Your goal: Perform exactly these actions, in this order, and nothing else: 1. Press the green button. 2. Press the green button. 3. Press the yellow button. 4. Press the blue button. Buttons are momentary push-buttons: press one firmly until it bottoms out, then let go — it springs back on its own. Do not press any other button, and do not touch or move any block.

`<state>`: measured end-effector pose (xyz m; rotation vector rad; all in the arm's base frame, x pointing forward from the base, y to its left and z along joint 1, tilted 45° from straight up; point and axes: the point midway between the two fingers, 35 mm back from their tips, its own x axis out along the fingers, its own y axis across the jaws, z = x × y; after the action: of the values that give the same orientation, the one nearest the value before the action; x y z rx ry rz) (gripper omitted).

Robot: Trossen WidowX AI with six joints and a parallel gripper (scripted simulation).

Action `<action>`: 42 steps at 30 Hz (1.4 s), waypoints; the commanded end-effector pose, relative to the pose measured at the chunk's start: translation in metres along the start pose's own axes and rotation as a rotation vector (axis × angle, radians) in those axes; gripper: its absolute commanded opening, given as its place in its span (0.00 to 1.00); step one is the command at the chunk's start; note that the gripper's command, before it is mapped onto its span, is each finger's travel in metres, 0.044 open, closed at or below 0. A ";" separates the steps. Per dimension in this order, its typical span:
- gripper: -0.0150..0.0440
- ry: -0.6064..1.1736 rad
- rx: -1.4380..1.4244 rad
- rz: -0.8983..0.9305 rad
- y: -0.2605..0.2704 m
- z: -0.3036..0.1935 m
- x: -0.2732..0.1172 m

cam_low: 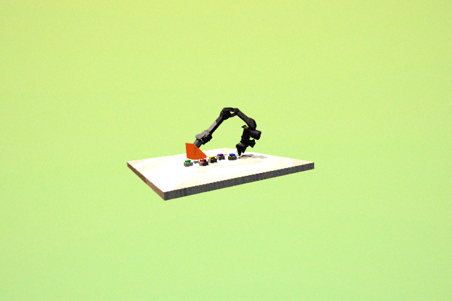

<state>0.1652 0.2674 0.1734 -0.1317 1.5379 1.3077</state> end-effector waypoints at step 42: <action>0.93 -0.135 0.314 -0.093 -0.210 -0.043 -0.060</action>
<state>0.2731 0.1838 0.1049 0.1268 1.5401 1.1810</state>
